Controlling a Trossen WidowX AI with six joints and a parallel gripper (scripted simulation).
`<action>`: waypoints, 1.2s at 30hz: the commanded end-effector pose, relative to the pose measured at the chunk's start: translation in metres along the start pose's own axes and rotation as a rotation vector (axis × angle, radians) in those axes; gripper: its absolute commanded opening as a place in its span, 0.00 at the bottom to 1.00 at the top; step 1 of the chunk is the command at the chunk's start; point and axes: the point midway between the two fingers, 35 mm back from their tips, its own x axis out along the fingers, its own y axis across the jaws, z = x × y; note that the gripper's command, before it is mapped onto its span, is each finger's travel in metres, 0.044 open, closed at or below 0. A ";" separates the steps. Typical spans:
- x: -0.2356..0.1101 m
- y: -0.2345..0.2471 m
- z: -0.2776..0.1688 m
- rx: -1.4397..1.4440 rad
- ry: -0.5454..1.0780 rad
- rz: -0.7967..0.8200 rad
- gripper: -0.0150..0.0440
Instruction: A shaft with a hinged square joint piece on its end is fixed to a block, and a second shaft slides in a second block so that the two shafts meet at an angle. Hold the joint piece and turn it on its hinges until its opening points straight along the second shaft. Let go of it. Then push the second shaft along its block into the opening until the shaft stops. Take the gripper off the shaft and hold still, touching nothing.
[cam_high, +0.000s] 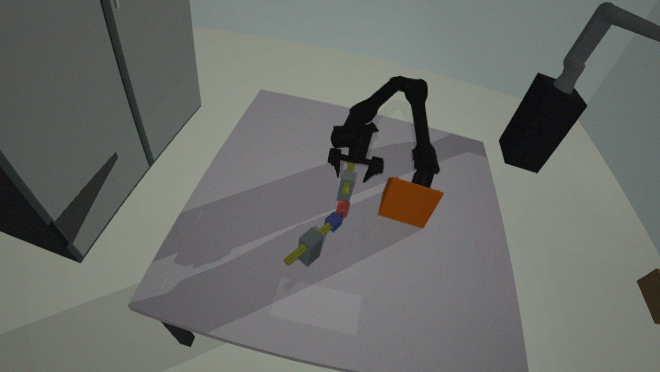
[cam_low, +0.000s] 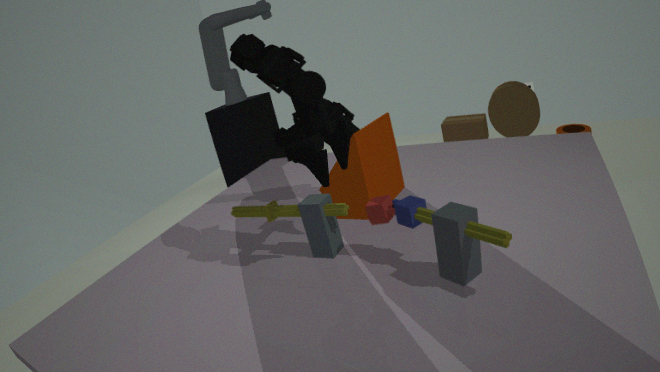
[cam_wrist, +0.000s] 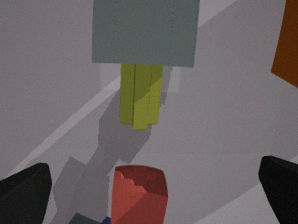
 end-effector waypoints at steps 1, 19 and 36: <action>0.002 0.000 0.001 0.109 0.013 -0.002 1.00; 0.073 0.000 0.009 0.115 0.012 0.000 1.00; 0.086 0.006 -0.039 0.115 0.015 0.001 1.00</action>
